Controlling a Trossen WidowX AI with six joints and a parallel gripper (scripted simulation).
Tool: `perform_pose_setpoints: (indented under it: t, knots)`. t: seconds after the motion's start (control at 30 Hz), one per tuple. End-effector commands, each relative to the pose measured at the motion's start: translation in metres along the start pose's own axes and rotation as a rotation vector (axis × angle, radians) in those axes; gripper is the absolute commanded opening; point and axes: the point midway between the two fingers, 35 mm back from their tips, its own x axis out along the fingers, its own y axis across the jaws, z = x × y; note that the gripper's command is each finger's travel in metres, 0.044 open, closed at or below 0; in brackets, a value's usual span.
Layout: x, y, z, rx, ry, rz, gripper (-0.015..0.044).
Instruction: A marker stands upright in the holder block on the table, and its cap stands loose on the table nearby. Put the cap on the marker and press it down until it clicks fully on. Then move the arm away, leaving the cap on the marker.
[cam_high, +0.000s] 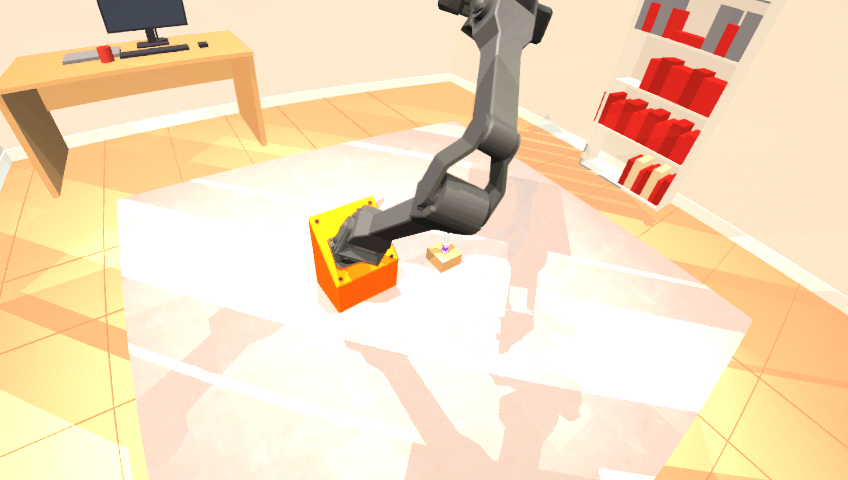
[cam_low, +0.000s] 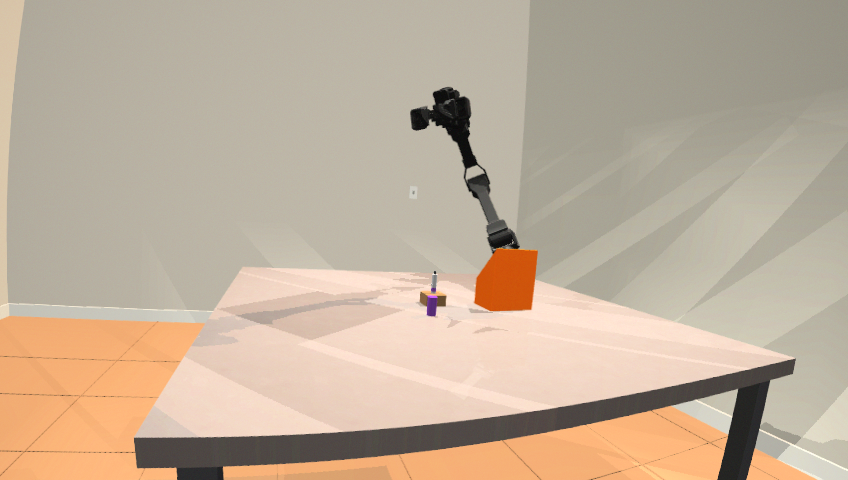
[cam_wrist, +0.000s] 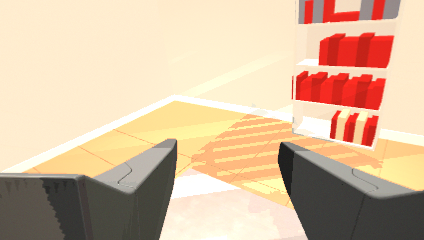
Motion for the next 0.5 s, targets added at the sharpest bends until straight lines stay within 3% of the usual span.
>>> perform_pose_setpoints:
  t: [0.0,0.23,0.47]
  knots:
    - [0.039,0.003,-0.051,0.048,0.197,-0.025,0.0232]
    - [0.089,0.007,-0.158,0.112,0.568,-0.096,0.0232]
    - [0.105,0.006,-0.274,0.15,0.958,-0.204,0.0232]
